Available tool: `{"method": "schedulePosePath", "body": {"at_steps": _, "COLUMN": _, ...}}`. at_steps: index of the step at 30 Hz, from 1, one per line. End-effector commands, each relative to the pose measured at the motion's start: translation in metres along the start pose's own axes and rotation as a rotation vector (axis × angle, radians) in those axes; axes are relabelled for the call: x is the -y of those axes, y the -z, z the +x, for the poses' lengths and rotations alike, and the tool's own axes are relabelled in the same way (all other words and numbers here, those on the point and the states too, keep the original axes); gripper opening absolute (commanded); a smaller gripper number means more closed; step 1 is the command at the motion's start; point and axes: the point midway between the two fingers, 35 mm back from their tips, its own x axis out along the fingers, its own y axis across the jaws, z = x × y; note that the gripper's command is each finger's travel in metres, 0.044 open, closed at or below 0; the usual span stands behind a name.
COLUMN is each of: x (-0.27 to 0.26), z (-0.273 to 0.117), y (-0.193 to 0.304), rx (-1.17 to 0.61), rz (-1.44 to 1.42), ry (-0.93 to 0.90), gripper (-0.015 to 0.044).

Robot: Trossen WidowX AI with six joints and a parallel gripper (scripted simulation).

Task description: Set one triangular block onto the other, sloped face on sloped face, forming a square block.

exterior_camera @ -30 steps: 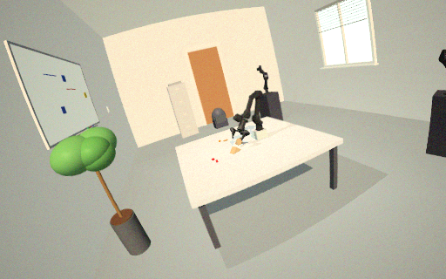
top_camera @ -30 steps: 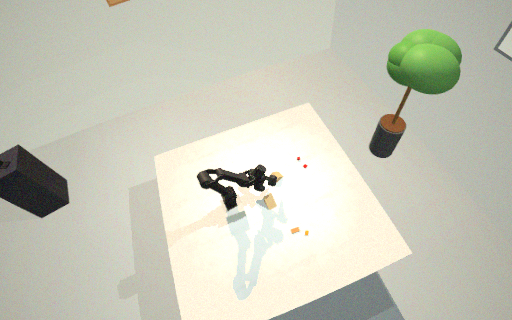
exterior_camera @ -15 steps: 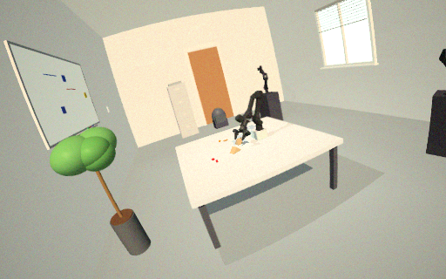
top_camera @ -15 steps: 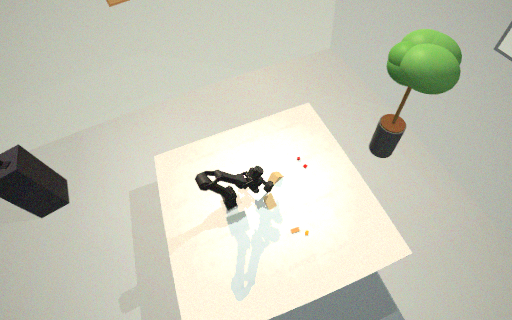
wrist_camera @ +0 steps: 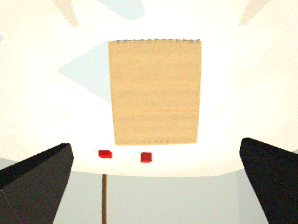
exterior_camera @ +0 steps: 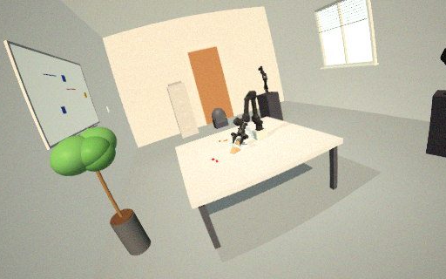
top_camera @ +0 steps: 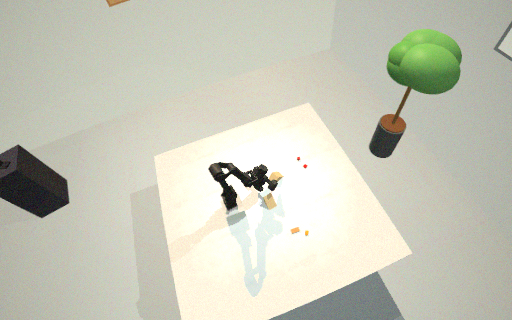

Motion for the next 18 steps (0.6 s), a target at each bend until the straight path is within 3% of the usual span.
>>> {"method": "schedulePosePath", "body": {"at_steps": 1, "x": 0.0, "z": 0.014, "y": 0.001, "rx": -0.003, "rz": 0.004, "ry": -0.004, "gripper": 0.044}}
{"method": "schedulePosePath", "body": {"at_steps": 18, "x": 0.002, "z": 0.06, "y": -0.009, "rx": -0.005, "rz": 0.004, "ry": -0.004, "gripper": 0.044}}
